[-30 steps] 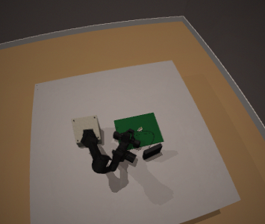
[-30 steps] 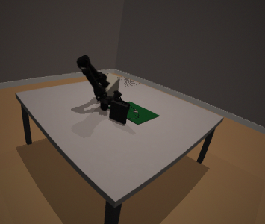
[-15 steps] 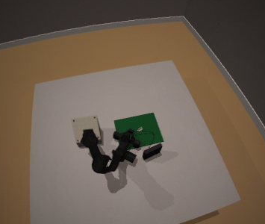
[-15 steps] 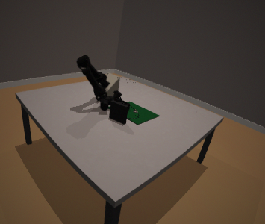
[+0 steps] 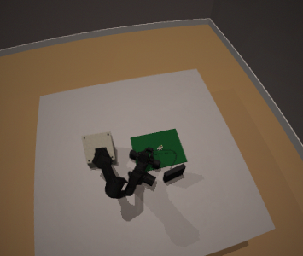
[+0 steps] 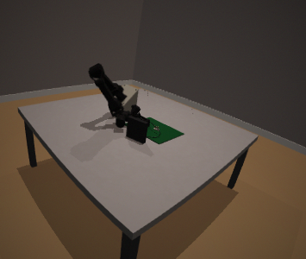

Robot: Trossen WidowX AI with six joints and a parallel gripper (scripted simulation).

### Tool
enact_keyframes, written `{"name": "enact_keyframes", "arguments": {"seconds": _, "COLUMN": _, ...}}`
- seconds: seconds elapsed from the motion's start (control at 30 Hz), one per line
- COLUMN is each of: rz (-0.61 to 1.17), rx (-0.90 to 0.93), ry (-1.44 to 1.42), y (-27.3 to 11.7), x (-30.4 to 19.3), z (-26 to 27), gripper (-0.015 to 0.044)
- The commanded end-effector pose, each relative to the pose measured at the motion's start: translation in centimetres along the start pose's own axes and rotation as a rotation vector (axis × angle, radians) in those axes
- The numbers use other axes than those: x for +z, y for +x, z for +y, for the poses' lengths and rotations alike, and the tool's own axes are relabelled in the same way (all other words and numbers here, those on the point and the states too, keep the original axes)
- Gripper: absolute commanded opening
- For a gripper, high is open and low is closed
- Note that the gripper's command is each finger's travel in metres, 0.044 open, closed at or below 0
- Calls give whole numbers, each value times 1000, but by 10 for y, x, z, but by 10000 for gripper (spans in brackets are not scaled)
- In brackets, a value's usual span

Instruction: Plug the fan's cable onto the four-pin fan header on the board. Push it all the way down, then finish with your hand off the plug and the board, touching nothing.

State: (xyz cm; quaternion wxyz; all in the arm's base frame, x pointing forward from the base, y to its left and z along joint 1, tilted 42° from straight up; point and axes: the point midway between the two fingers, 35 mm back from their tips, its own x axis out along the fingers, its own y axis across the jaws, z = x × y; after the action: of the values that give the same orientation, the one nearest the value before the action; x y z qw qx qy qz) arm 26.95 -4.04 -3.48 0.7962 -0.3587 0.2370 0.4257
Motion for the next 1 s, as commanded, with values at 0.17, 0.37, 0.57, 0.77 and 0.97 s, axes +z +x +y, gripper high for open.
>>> {"name": "enact_keyframes", "arguments": {"seconds": 0.17, "rz": 0, "rx": 0, "ry": 0, "y": 0, "x": 0, "z": 0, "gripper": 205}}
{"name": "enact_keyframes", "arguments": {"seconds": 0.37, "rz": 0, "rx": 0, "ry": 0, "y": 0, "x": 0, "z": 0, "gripper": 205}}
{"name": "enact_keyframes", "arguments": {"seconds": 0.57, "rz": 0, "rx": 0, "ry": 0, "y": 0, "x": 0, "z": 0, "gripper": 205}}
{"name": "enact_keyframes", "arguments": {"seconds": 0.77, "rz": 0, "rx": 0, "ry": 0, "y": -2, "x": 0, "z": 0, "gripper": 205}}
{"name": "enact_keyframes", "arguments": {"seconds": 0.97, "rz": 3, "rx": 2, "ry": -1, "y": -17, "x": 4, "z": -3, "gripper": 205}}
